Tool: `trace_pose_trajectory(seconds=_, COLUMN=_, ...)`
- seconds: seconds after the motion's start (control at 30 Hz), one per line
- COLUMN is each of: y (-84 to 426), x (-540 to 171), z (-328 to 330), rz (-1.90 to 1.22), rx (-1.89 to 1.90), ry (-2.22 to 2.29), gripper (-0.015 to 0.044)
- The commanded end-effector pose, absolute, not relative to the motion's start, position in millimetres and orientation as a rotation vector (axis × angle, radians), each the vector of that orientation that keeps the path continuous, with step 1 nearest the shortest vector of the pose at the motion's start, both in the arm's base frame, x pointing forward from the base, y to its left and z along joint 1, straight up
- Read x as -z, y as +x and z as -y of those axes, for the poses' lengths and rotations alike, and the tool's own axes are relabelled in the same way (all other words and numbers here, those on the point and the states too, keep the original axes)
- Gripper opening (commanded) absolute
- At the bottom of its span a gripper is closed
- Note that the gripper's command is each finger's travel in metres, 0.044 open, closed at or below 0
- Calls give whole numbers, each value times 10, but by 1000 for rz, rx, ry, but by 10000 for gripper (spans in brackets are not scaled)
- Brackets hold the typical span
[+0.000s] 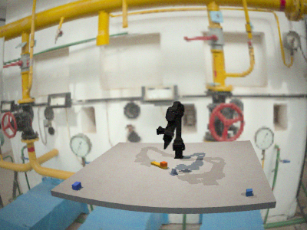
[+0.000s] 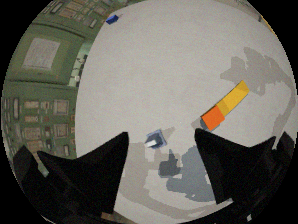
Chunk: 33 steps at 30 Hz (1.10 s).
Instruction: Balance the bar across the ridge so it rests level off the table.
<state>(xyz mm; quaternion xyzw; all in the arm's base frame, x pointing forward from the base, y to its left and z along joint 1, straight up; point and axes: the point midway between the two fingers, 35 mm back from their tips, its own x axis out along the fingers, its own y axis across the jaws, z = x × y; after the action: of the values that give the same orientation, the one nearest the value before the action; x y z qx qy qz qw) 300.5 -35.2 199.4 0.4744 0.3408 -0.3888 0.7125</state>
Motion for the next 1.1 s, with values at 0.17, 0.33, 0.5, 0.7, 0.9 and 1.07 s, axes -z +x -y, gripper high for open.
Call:
trace_pose_trajectory(seconds=0.17, y=2816, x=-1807, z=631, rz=-785, rx=1058, ry=1208, gripper=315)
trace_pose_trajectory(seconds=0.33, y=2689, x=-1717, z=774, rz=-793, rx=1173, ry=1300, gripper=315)
trace_pose_trajectory(seconds=0.5, y=2551, x=-1637, z=901, rz=-794, rx=1291, ry=1394, gripper=315)
trace_pose_trajectory(seconds=0.7, y=2377, x=-1553, z=1030, rz=-788, rx=1435, ry=1511, gripper=315)
trace_pose_trajectory(seconds=0.9, y=2197, x=-1484, z=1134, rz=-773, rx=1582, ry=1631, gripper=315)
trace_pose_trajectory(seconds=1.07, y=2066, x=-1444, z=1193, rz=-757, rx=1689, ry=1719, gripper=315)
